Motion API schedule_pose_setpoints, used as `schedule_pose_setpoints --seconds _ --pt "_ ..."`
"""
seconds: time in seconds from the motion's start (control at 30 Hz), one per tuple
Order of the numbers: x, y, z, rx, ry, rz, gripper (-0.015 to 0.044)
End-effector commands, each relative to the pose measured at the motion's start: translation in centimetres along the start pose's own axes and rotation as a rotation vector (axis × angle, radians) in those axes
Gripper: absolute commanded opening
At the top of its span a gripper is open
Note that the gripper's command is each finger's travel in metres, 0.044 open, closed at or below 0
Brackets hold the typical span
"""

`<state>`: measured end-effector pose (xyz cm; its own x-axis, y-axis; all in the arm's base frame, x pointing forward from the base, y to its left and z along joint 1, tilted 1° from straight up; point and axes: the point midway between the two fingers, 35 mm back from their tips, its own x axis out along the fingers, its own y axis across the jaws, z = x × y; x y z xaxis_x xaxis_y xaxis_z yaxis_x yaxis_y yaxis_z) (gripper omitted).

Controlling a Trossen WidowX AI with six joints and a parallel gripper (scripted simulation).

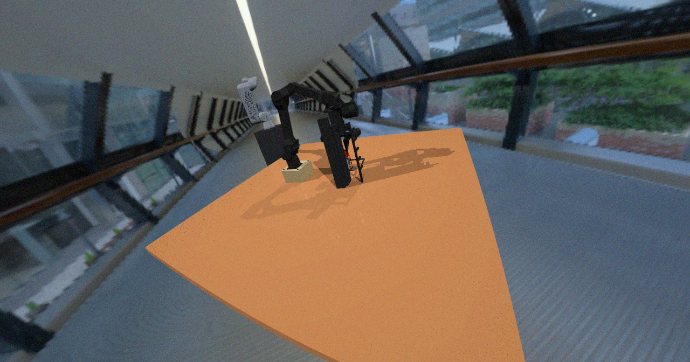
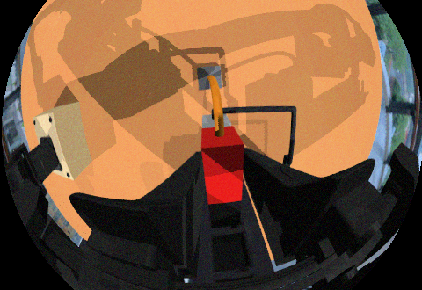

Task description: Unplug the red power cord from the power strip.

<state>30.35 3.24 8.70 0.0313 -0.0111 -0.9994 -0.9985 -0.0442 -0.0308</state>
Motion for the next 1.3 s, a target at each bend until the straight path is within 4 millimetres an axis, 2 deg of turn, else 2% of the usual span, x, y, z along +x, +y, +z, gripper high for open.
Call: schedule_pose_setpoints --seconds 0.0,1.03,1.17,1.27 --pt "0.0 -0.1 0.5 0.0 -0.001 0.001 0.0" --pt "-0.2 0.2 5.6 -0.002 -0.002 0.002 0.0" --pt "0.0 0.1 4.1 -0.003 0.0 0.002 0.0105" --pt "0.0 0.1 4.0 -0.003 0.001 0.002 0.0184"
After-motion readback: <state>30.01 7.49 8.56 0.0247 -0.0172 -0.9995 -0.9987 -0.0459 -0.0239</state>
